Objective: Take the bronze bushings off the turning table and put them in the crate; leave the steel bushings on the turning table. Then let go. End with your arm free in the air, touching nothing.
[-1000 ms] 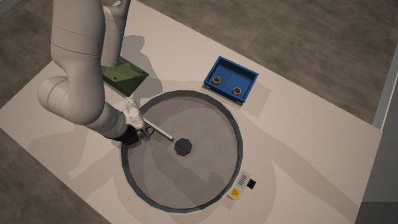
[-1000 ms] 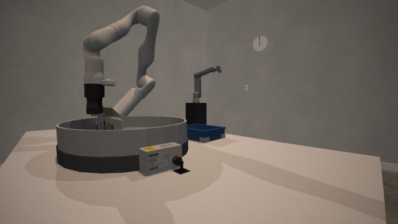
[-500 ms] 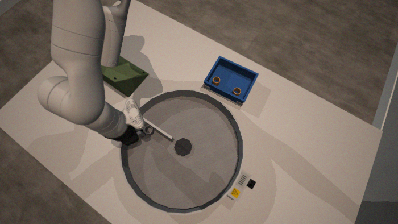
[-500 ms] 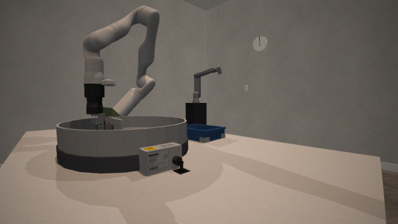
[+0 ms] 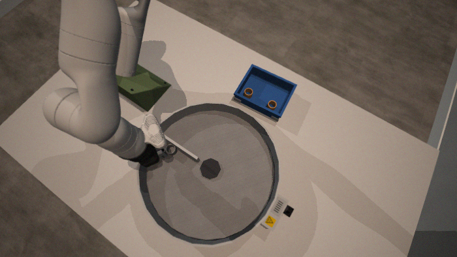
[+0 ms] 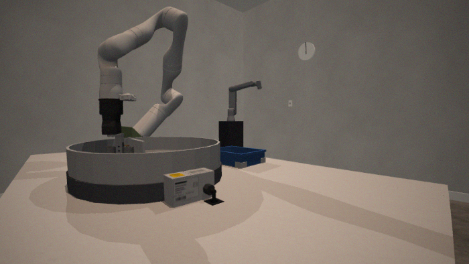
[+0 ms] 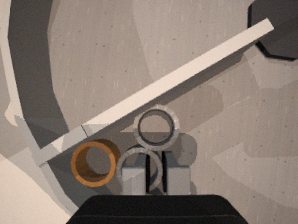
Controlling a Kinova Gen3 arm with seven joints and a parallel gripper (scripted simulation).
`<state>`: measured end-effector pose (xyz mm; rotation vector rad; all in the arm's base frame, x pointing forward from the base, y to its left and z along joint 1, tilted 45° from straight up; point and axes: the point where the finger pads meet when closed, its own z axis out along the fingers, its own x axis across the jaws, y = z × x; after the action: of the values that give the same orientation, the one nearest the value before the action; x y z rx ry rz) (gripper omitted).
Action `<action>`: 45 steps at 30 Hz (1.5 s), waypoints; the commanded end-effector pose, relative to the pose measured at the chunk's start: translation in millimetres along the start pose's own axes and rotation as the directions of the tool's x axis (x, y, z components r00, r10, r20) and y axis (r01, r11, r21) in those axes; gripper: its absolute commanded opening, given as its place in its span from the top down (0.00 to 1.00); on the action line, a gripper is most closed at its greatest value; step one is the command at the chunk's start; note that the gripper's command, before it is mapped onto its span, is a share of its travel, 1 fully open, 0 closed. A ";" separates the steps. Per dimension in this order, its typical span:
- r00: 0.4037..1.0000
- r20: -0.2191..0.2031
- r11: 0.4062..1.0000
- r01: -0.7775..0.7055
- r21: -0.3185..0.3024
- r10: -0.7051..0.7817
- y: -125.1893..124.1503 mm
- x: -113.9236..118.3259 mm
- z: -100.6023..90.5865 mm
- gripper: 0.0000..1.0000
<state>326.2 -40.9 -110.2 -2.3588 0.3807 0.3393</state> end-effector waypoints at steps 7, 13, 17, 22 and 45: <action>1.000 -0.002 1.000 0.001 -0.001 -0.001 0.4 3.0 -0.7 1.00; 1.000 -0.002 1.000 0.001 -0.001 -0.001 0.4 3.0 -0.7 1.00; 1.000 -0.002 1.000 0.001 -0.001 -0.001 0.3 3.0 -5.3 1.00; 1.000 -0.002 1.000 0.001 -0.001 -0.001 0.3 3.0 -8.3 1.00; 1.000 -0.001 1.000 0.001 -0.001 -0.001 0.3 2.9 -15.7 1.00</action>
<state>330.2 -51.4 -100.5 -2.3585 0.3796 0.3404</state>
